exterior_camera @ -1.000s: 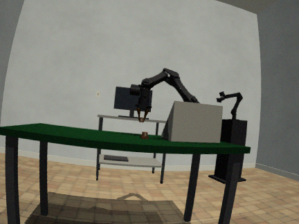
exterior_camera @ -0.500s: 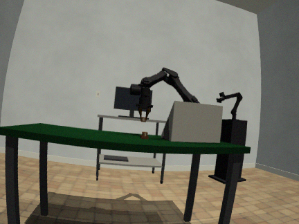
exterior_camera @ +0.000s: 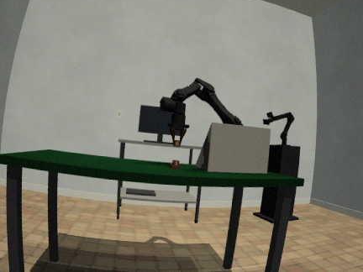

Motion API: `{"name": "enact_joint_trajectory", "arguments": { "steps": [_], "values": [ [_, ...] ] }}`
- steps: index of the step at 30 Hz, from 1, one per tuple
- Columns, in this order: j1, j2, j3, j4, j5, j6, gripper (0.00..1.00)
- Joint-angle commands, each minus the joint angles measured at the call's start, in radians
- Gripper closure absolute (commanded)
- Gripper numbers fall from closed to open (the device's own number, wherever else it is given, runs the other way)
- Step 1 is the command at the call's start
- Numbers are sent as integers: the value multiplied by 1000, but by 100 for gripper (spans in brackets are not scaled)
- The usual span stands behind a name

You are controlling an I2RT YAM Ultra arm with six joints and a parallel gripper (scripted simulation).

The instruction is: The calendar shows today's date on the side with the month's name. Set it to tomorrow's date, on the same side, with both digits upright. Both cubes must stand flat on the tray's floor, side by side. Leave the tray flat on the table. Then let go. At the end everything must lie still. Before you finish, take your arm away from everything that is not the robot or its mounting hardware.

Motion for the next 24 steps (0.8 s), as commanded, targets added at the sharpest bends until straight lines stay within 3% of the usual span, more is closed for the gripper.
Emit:
{"name": "enact_joint_trajectory", "arguments": {
  "steps": [1, 12, 24],
  "values": [
    [10, -6, 7, -9, 7, 10, 74],
    [-2, 0, -7, 22, 10, -6, 74],
    [-70, 42, -73, 185, 22, -93, 74]
  ]
}}
